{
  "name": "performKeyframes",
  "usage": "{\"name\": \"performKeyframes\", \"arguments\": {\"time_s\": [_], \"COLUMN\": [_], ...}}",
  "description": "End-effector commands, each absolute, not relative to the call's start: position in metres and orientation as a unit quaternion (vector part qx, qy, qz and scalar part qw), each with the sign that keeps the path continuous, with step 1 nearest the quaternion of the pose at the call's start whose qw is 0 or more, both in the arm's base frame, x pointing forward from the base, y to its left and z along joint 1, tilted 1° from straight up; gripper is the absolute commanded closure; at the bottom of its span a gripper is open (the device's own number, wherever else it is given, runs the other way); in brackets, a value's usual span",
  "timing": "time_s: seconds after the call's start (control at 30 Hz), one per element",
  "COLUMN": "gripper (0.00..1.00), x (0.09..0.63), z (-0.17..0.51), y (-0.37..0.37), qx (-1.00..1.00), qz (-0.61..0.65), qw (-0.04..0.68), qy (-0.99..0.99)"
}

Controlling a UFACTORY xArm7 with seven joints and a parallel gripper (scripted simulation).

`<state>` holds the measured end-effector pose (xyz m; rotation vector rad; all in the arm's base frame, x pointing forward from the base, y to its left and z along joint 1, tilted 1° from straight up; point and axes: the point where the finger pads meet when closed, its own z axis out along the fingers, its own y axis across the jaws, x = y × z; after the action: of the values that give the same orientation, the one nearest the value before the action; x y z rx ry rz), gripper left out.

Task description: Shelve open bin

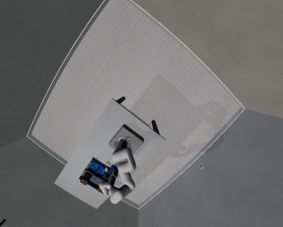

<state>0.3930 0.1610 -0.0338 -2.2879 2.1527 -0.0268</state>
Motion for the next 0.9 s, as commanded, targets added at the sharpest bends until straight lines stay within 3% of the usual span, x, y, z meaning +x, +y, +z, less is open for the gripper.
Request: {"name": "performKeyframes", "arguments": {"time_s": [0.0,0.87], "gripper": [1.00,1.00], "x": [0.394,0.410], "z": [-0.032,-0.032], "y": [0.161,0.162], "qx": [-0.728,-0.728], "qz": [-0.009,-0.009], "qw": [0.001,0.001], "qy": [0.685,0.685]}}
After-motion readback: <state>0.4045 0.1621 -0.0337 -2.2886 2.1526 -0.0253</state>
